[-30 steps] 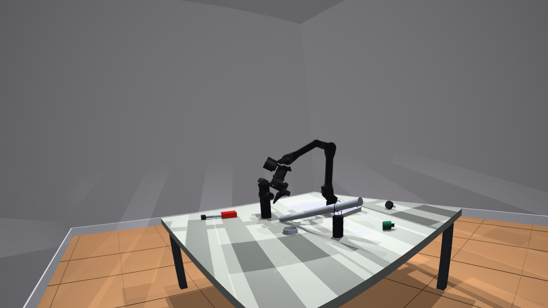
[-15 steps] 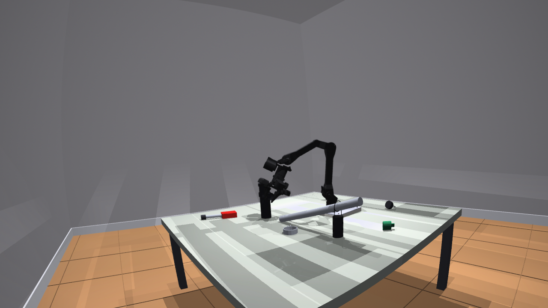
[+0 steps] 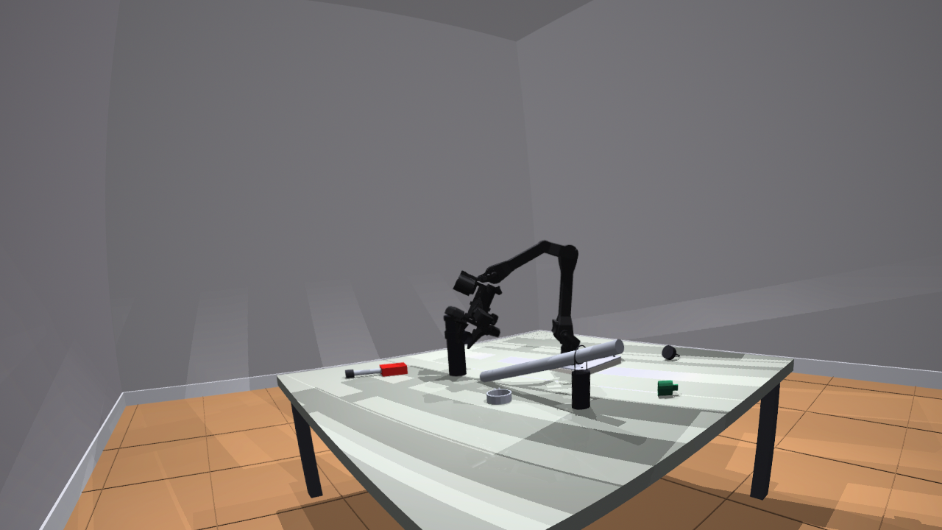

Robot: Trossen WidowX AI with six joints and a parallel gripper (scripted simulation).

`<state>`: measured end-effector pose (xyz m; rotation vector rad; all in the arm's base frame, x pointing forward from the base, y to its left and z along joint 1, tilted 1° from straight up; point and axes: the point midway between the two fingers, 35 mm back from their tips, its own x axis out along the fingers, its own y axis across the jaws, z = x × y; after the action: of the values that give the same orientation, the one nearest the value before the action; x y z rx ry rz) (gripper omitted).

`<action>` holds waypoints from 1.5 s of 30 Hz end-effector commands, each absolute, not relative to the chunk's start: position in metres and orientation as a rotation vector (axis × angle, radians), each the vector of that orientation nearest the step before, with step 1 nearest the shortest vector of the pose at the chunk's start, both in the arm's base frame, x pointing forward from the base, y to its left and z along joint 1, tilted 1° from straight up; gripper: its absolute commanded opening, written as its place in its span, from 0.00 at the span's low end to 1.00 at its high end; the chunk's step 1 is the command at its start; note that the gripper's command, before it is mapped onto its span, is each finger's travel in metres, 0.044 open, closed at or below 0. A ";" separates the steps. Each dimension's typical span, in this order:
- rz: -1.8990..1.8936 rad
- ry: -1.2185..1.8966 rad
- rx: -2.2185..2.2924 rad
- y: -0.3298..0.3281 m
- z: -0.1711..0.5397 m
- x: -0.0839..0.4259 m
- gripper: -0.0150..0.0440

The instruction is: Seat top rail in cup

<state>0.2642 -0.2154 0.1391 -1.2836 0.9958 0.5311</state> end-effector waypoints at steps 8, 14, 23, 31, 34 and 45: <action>0.579 0.968 -1.314 -0.214 0.136 0.257 0.25; 0.594 0.958 -1.325 -0.214 0.136 0.256 0.25; 0.628 0.933 -1.350 -0.213 0.136 0.252 0.25; 0.656 0.913 -1.369 -0.212 0.136 0.248 0.25; 0.664 0.907 -1.375 -0.212 0.136 0.247 0.25; 0.686 0.892 -1.390 -0.212 0.136 0.245 0.25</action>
<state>0.2468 -0.2111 0.1370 -1.3930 0.8872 0.6834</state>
